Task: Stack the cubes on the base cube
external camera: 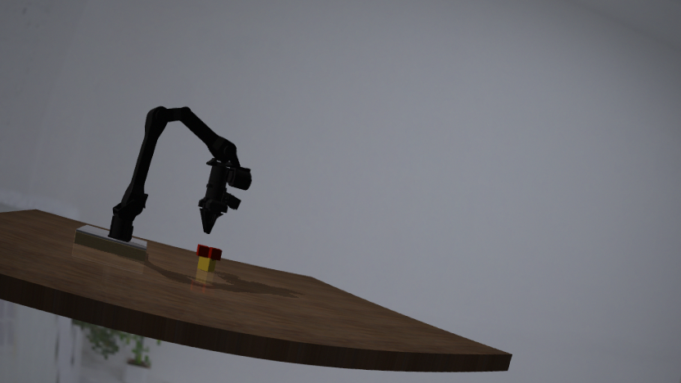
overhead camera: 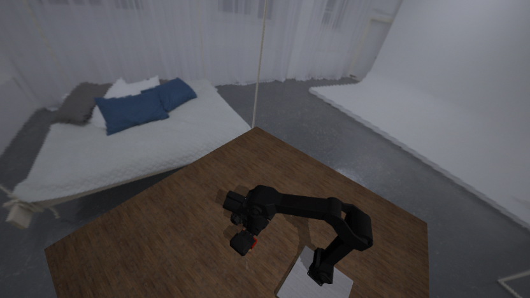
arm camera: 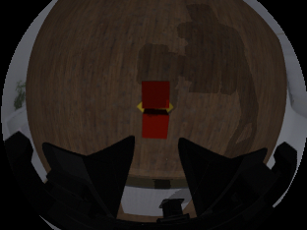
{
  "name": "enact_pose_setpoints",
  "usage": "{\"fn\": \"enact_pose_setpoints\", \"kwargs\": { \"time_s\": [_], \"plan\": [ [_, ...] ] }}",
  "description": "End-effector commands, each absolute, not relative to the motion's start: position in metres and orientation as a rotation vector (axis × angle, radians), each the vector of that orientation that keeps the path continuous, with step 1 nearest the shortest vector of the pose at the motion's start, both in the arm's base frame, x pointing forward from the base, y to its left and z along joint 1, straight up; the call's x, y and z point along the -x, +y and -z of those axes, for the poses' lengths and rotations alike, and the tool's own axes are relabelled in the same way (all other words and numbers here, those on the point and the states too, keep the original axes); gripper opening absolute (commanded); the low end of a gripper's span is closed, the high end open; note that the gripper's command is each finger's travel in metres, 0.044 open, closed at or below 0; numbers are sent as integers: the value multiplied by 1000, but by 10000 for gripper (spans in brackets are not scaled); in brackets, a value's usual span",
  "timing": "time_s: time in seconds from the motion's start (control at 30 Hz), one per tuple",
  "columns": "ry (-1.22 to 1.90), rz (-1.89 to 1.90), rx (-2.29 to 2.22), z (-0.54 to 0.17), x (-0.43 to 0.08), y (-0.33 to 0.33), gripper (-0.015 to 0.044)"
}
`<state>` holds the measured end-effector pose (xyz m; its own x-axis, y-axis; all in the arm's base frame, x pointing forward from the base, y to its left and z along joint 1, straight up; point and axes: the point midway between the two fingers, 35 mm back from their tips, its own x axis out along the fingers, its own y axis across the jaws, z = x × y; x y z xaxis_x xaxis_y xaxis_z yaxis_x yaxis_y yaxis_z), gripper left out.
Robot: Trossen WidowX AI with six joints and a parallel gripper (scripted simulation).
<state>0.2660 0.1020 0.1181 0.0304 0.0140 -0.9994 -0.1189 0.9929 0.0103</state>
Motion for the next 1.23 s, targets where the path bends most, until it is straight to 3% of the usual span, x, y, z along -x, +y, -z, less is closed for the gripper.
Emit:
{"fn": "enact_pose_setpoints", "kwargs": {
  "time_s": [0.0, 0.17, 0.27, 0.43, 0.57, 1.2],
  "plan": [
    [1536, -103, 83, -125, -266, 102, 205],
    [1536, -103, 83, -131, -266, 102, 205],
    [1536, -104, 82, -129, -265, 112, 284],
    [1538, -108, 78, -132, -244, 182, 400],
    [1539, -111, 75, -132, -226, 216, 400],
    [1539, -111, 75, -132, -226, 216, 400]
  ]
}}
